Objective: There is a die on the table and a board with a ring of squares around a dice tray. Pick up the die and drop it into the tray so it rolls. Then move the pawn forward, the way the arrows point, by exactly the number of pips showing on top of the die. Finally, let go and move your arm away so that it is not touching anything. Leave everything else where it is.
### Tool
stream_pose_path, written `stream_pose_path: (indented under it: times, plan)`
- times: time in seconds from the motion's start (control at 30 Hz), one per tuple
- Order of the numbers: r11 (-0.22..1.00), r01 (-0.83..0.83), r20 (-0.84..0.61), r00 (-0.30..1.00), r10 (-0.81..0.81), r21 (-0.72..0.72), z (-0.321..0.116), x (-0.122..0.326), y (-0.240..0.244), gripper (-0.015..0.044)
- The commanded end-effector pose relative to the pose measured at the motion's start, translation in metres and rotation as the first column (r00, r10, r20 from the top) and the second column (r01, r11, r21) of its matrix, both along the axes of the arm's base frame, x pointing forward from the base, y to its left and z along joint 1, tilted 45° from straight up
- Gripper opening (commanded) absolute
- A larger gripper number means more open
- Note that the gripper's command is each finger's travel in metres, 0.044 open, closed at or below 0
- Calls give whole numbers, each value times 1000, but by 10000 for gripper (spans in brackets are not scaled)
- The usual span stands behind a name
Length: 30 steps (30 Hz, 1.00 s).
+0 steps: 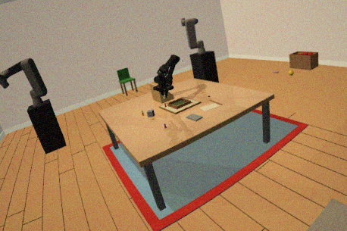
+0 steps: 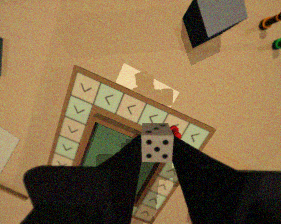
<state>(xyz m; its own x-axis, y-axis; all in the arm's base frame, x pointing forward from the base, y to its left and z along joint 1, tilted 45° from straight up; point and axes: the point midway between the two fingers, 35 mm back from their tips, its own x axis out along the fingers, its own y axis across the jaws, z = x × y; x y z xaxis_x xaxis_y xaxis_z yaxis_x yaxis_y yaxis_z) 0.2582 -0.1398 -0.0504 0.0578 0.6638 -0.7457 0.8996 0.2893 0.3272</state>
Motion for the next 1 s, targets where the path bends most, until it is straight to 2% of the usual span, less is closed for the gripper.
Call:
stream_pose_path:
  times: [0.0, 0.6, 0.83, 0.97]
  plan:
    - [997, 76, -62, 995, -75, 11, 13, 7, 21, 0]
    - [939, 345, -322, 890, -322, 15, 60, 14, 108, 0]
    - [936, 352, -333, 884, -329, 9, 62, 13, 112, 0]
    - [942, 322, -336, 880, -335, -98, 57, 9, 115, 0]
